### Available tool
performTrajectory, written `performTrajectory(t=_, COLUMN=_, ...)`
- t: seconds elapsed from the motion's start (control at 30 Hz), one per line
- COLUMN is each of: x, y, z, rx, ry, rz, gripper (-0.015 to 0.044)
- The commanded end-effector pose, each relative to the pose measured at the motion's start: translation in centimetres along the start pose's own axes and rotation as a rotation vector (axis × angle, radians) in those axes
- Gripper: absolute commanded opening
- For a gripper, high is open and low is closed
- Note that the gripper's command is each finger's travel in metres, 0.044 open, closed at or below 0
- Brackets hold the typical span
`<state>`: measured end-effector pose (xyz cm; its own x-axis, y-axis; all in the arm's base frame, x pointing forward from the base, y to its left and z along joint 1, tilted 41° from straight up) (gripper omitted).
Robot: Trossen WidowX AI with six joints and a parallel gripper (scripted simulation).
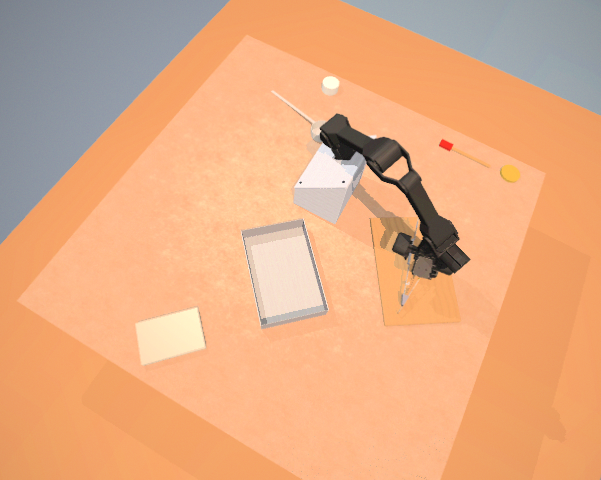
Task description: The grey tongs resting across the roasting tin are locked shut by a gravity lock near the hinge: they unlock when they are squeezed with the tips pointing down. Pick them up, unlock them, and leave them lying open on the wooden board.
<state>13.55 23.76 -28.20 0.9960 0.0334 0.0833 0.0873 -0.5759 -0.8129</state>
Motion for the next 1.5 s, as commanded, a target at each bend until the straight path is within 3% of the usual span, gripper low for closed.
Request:
performTrajectory(t=0.0, x=0.0, y=0.0, z=0.0, rx=0.000, ry=0.000, rz=0.001, gripper=0.0440)
performTrajectory(t=0.23, x=0.7, y=-2.6, z=-1.8, rx=-0.009, ry=0.001, rz=-0.003, gripper=0.0440)
performTrajectory(t=0.63, x=2.0, y=-11.9, z=-13.5, rx=-0.071, ry=0.013, rz=-0.008, gripper=0.0440)
performTrajectory(t=0.93, x=2.0, y=-12.3, z=-13.6, rx=-0.072, ry=0.013, rz=-0.007, gripper=0.0440)
performTrajectory(t=1.17, x=1.8, y=-17.1, z=-13.1, rx=-0.064, ry=0.018, rz=-0.004, gripper=0.0440)
performTrajectory(t=1.47, x=1.8, y=-17.1, z=-13.1, rx=-0.064, ry=0.018, rz=-0.004, gripper=0.0440)
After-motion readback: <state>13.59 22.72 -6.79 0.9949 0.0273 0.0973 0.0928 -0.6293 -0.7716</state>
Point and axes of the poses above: the point midway between the two fingers, 35 mm back from their tips, its own y axis out along the fingers, its own z axis across the jaws, x = y × z, the point moved 3 cm from there along -y, back along the fingers, and after that the axes turned 9 degrees about y, right-handed, at the moved point
